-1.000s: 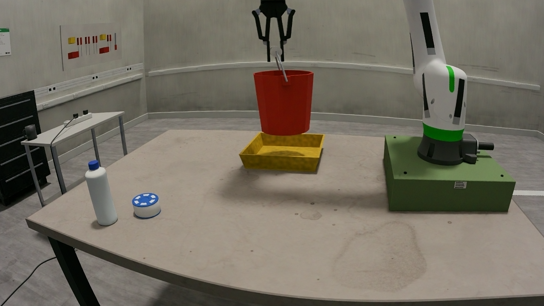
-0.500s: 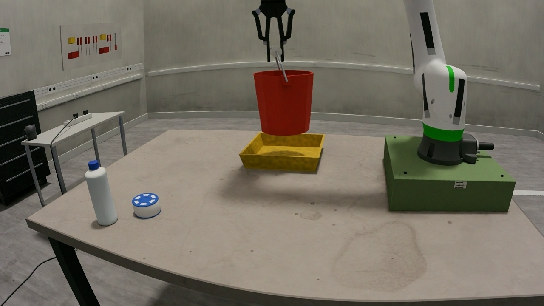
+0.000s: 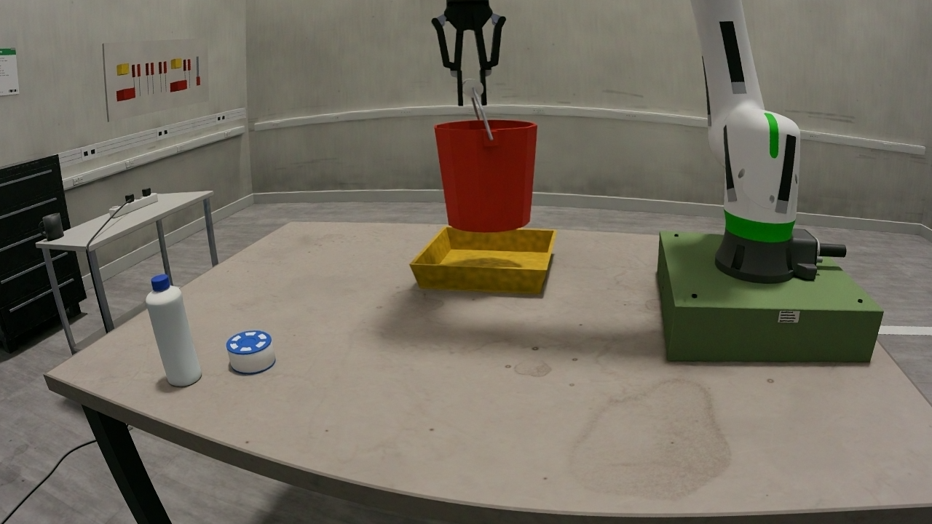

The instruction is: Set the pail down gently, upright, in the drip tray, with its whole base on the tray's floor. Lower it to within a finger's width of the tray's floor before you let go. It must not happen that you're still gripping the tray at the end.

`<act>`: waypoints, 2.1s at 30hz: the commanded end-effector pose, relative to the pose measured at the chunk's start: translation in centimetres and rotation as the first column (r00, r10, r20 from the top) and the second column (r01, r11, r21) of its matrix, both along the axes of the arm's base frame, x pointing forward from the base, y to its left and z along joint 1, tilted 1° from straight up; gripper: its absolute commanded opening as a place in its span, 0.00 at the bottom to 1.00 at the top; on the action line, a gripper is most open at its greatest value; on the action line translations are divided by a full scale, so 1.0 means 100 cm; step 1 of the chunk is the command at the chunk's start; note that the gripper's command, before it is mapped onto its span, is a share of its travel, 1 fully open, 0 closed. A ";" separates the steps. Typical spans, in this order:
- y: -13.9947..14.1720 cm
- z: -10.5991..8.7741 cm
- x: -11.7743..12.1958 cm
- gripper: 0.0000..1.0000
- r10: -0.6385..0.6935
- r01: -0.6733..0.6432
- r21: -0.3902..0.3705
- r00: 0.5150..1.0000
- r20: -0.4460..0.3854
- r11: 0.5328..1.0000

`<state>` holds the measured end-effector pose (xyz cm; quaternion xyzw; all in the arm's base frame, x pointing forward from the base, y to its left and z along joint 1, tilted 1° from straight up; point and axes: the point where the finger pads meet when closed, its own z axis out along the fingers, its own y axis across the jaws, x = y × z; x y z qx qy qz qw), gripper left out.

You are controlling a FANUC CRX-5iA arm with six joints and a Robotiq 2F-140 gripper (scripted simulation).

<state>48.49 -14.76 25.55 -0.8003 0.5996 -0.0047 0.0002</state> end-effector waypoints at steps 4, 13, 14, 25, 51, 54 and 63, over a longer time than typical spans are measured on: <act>0.000 0.000 0.000 0.10 0.000 0.000 -0.001 1.000 0.002 1.000; 0.000 -0.003 0.000 0.10 0.000 0.000 -0.001 1.000 0.002 1.000; 0.000 -0.003 0.000 0.10 0.000 0.000 -0.001 1.000 0.002 1.000; 0.000 -0.008 0.000 0.10 0.000 0.000 -0.001 1.000 0.002 1.000; 0.000 -0.034 0.001 0.10 0.000 0.000 -0.001 1.000 0.002 1.000; -0.001 -0.038 0.001 0.10 0.000 0.000 -0.001 1.000 0.002 1.000; -0.001 -0.047 0.001 0.10 0.000 0.000 -0.001 1.000 0.002 1.000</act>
